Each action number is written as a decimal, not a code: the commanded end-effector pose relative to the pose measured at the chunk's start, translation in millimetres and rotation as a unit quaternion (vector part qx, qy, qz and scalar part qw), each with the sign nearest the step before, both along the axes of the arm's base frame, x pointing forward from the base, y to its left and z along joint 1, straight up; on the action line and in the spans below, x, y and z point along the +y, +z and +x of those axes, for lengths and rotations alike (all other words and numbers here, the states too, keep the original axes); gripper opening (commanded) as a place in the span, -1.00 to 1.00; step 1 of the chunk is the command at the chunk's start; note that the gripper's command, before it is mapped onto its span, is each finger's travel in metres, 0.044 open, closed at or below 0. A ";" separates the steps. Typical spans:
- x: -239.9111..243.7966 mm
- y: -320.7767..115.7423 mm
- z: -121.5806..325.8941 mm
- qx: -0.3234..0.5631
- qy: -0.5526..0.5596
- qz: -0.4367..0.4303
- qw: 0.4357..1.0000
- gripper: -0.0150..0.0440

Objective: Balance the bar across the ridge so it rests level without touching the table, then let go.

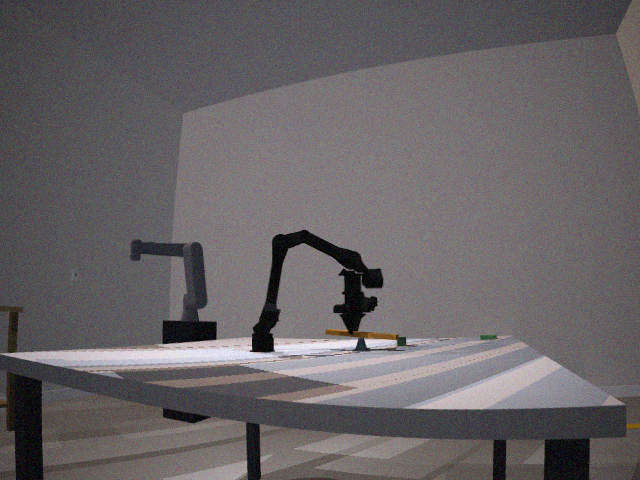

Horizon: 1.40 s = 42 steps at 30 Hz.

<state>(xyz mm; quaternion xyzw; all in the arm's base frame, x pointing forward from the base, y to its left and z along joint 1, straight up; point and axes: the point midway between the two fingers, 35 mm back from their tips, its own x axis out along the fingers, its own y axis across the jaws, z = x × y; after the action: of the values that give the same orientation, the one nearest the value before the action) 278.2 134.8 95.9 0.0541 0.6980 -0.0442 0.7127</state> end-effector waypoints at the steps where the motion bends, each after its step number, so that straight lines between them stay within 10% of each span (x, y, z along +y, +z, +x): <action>1: -0.2 -0.9 0.3 0.000 -0.002 -0.001 1.000 -0.49; 42: -0.3 -4.4 0.2 0.000 -0.002 -0.001 1.000 -0.49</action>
<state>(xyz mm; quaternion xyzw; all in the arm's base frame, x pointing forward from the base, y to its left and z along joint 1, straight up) 278.7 134.9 93.1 0.0546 0.6972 -0.0439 0.7135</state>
